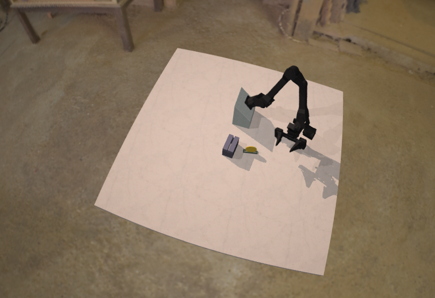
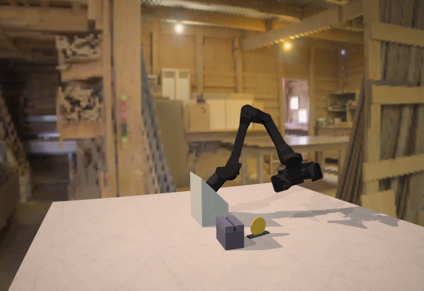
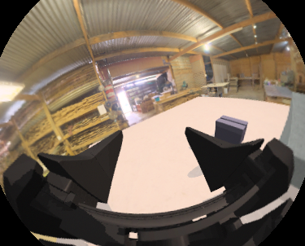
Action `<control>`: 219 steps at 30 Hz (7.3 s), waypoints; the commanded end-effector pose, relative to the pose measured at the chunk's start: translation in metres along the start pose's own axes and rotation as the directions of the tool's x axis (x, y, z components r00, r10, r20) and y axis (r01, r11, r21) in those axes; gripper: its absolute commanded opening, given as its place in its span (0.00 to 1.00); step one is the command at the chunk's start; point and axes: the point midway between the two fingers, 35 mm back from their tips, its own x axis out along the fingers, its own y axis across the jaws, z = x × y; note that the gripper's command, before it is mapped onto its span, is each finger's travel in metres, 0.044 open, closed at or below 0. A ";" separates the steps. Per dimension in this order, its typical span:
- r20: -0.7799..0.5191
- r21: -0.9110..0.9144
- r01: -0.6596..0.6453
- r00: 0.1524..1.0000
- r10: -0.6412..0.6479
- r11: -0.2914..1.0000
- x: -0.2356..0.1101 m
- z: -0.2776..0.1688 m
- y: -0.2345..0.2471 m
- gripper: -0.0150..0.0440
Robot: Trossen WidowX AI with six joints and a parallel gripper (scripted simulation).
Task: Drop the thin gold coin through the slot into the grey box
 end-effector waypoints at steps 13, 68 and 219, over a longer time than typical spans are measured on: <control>-0.280 -0.426 0.508 0.713 -0.643 0.749 0.075 -0.009 -0.115 0.53; -0.953 -0.203 0.845 -0.055 -0.298 0.494 0.062 -0.033 -0.175 0.53; -0.952 -0.274 -0.285 -0.052 -0.301 0.918 0.077 0.007 -0.175 0.25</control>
